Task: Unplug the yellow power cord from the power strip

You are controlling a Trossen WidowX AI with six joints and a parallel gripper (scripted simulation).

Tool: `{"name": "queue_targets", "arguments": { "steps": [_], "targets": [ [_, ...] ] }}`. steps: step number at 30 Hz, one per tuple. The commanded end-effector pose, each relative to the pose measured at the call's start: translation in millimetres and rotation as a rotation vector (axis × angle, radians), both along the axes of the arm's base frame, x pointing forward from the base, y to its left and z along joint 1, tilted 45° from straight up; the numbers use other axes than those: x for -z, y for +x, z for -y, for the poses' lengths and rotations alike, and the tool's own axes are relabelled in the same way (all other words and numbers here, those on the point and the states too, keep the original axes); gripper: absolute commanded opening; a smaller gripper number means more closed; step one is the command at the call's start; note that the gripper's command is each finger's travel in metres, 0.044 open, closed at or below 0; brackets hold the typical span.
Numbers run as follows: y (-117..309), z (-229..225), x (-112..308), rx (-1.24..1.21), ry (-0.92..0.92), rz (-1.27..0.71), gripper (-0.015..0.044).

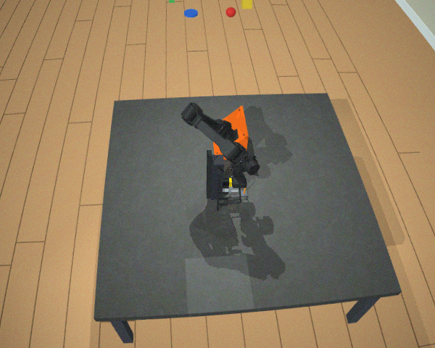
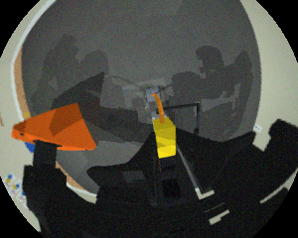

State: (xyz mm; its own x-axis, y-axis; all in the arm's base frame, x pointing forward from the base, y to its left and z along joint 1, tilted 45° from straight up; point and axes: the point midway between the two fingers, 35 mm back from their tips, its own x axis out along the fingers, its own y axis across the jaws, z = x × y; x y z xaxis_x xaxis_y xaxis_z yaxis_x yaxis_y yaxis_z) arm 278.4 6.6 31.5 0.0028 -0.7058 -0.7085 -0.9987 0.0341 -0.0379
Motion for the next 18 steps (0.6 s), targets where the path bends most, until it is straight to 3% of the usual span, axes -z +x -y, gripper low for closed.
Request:
{"name": "queue_targets", "arguments": {
  "steps": [1,18],
  "targets": [
    [1.9,-8.8,7.1,-0.003,0.012,0.003,0.0000],
    [3.9,-30.2,24.8,-0.004,0.013,0.001,0.0000]
  ]
}}
